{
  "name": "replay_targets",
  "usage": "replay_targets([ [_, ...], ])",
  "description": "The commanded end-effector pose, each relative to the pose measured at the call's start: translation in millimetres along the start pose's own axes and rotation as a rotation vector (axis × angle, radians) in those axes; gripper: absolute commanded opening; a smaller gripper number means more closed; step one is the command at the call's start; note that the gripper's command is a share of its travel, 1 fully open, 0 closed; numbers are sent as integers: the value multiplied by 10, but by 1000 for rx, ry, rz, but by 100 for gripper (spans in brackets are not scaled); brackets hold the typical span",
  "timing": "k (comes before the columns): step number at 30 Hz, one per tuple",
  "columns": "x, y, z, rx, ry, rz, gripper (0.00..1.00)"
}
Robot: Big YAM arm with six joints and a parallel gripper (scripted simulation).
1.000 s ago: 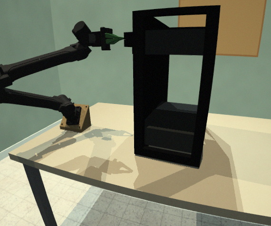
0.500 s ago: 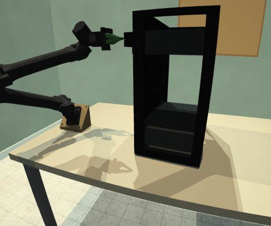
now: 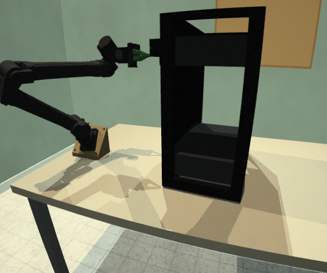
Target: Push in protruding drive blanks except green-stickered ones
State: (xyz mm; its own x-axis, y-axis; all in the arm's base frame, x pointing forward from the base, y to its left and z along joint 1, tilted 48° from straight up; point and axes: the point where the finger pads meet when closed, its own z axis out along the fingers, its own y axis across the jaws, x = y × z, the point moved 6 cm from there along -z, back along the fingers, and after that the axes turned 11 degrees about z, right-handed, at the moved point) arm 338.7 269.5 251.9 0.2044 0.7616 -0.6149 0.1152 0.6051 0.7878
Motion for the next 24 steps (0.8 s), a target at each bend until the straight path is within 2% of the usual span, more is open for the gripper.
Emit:
replay_targets([
  [1, -12, 3, -27, -15, -14, 16, 0],
  [3, -112, 20, 27, -11, -32, 33, 0],
  [6, -118, 47, 92, -15, -33, 38, 0],
  [7, -103, 245, 219, -28, -45, 85, 0],
  [12, -82, 205, 650, -19, -37, 64, 0],
  [14, -87, 203, 750, -20, -37, 63, 0],
  [16, -88, 202, 770, -20, -37, 63, 0],
  [17, -33, 249, 697, -32, -20, 64, 0],
  [20, -21, 273, 663, -37, -16, 67, 0],
  [24, -47, 257, 694, -32, -23, 62, 0],
])
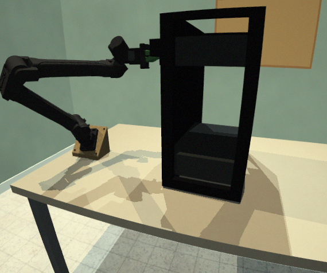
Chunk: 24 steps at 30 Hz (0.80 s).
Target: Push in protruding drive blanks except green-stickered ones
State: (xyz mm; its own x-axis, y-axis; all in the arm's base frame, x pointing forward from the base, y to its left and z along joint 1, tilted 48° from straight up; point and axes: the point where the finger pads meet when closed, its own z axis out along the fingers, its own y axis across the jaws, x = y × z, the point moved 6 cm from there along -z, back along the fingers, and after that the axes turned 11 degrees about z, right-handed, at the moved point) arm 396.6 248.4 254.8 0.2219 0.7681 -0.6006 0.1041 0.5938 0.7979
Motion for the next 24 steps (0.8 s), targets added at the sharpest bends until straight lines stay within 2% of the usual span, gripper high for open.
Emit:
replay_targets([
  [1, 10, 286, 97, -22, -10, 45, 0],
  [7, 8, 287, 97, -22, -10, 45, 0],
  [15, -47, 433, 70, -33, -10, 59, 0],
  [24, 0, 407, 75, -28, -5, 49, 0],
])
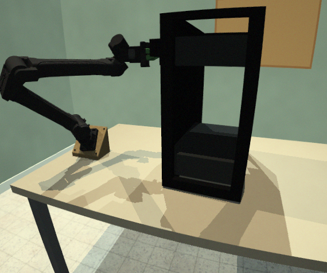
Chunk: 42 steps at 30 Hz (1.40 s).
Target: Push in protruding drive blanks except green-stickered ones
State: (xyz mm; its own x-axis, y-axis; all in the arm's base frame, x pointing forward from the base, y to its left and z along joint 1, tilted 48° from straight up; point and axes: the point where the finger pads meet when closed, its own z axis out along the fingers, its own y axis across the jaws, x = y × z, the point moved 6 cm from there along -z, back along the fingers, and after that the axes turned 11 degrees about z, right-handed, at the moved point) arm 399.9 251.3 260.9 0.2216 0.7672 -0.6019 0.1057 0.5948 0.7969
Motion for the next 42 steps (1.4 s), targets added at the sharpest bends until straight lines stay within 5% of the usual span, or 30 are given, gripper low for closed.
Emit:
replay_targets([
  [1, 7, 338, 47, -30, -5, 51, 0],
  [9, 3, 328, 62, -28, -7, 50, 0],
  [20, -39, 262, 374, -13, -22, 46, 0],
  [42, -45, 254, 504, -14, -22, 45, 0],
])
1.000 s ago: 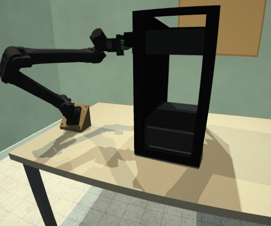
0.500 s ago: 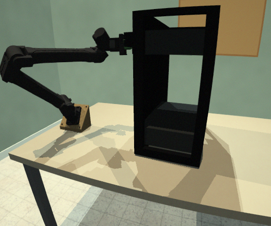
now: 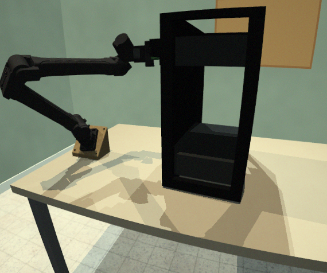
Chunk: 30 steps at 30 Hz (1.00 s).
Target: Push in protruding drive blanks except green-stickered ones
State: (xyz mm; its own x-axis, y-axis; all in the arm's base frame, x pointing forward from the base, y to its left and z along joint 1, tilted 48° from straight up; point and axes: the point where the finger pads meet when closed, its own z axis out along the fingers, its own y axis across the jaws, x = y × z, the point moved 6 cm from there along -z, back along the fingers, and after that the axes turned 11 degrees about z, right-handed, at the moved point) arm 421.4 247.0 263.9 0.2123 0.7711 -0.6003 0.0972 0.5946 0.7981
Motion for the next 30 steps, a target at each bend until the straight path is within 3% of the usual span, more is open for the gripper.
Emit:
replay_targets([
  [1, -46, 228, 312, -6, -33, 42, 0],
  [7, -53, 219, 420, -6, -33, 41, 0],
  [30, -63, 203, 477, -5, -34, 38, 0],
])
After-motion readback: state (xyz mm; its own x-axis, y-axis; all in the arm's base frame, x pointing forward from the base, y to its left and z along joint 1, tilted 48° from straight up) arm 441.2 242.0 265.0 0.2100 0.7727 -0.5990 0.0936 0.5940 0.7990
